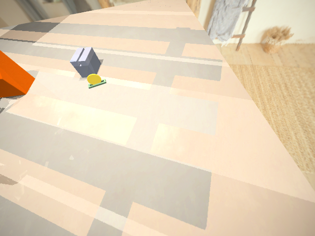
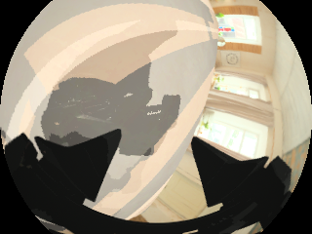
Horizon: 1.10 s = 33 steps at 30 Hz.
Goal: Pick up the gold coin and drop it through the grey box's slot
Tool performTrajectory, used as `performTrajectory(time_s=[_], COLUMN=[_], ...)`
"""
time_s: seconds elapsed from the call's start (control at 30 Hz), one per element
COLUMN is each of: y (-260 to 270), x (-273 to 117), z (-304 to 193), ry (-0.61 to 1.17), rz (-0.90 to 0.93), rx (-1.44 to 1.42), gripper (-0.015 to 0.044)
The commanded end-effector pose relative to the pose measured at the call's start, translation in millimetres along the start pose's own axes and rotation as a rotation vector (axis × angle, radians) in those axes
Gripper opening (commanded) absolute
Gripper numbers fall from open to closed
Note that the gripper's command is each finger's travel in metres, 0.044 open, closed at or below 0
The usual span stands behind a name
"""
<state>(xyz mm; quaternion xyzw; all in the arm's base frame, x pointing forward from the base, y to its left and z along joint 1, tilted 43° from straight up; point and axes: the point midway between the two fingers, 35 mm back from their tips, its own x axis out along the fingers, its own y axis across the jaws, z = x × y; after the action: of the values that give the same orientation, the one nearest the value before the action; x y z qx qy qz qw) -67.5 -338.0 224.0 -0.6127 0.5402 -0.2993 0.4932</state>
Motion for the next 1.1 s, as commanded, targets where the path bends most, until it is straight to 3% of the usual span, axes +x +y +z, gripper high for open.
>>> performTrajectory(time_s=[0.0,0.27,0.37,0.6,0.7,1.07], y=[0,-15,-35,-30,-23,1], x=[1,44,54,77,68,44], z=[1,72,110,189,230,345], ry=[-0.003,-0.185,-0.287,-0.361,-0.414,-0.307], rz=[0.001,0.085,0.101,0.358,0.481,0.862], rx=[0.004,0.292,0.409,0.600,0.675,0.698], gripper=[0.0374,0.0164,0.0161,0.0161,0.0161,0.0161])
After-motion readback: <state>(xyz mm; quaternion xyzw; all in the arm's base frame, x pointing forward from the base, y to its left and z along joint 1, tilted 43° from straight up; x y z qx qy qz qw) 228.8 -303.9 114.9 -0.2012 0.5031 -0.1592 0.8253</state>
